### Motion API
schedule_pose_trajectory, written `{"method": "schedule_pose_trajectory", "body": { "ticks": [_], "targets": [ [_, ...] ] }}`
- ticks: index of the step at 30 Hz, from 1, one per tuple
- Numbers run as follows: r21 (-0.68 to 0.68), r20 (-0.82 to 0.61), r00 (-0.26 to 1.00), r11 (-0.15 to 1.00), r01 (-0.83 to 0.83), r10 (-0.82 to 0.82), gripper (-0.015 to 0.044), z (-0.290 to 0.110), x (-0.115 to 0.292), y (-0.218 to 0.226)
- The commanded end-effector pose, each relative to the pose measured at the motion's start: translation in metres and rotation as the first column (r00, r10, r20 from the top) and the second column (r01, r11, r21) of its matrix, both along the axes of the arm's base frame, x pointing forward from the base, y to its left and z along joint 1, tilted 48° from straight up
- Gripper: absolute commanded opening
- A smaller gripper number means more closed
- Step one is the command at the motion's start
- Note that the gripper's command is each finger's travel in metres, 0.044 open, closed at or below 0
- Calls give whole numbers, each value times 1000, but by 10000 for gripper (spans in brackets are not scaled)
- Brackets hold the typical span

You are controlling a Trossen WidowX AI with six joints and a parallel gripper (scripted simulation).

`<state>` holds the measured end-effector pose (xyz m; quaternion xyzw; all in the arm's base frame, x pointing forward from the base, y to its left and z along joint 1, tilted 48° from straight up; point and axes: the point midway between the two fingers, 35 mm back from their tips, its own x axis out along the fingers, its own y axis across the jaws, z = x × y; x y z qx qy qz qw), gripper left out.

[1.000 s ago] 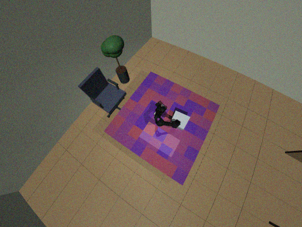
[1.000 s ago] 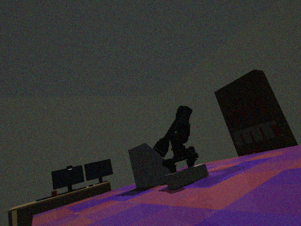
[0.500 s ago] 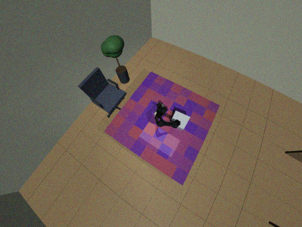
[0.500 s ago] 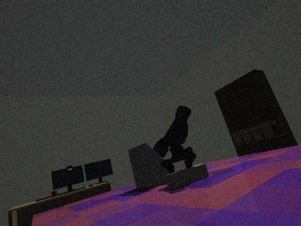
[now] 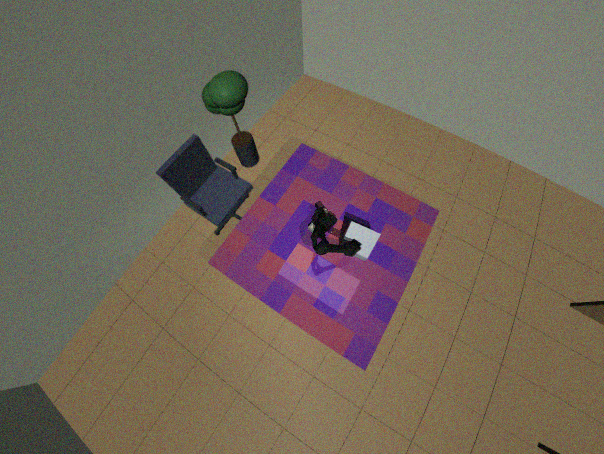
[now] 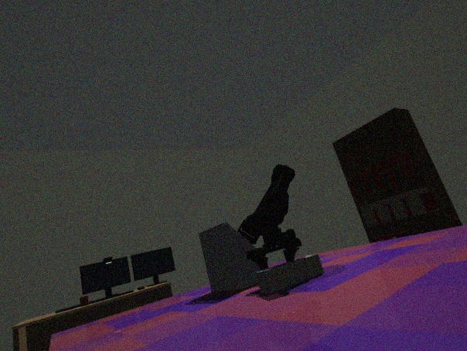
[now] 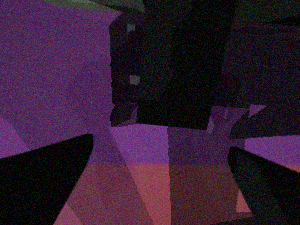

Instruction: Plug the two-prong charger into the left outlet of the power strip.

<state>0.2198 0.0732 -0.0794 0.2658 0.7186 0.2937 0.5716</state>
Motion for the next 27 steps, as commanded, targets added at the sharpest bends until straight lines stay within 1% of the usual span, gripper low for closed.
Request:
{"method": "schedule_pose_trajectory", "body": {
  "ticks": [1, 11, 12, 14, 17, 22, 24, 27],
  "targets": [
    [-5, 4, 1000, 1000, -4, 4, 440, 0, -5, -1],
    [-5, 3, 1000, 1000, -4, 4, 440, 1, -17, -2],
    [-2, 5, 1000, 1000, 9, -9, 440, 2, -12, -1],
    [-16, 49, 996, 997, 76, -75, 440, 8, -7, -8],
    [-32, 153, 962, 972, 235, -227, 440, 22, 5, -25],
    [-8, 313, 838, 881, 472, -446, 440, 48, 16, -53],
    [0, 333, 816, 865, 501, -472, 440, 51, 17, -57],
    [0, 333, 816, 865, 501, -472, 440, 51, 17, -57]
  ]
}}
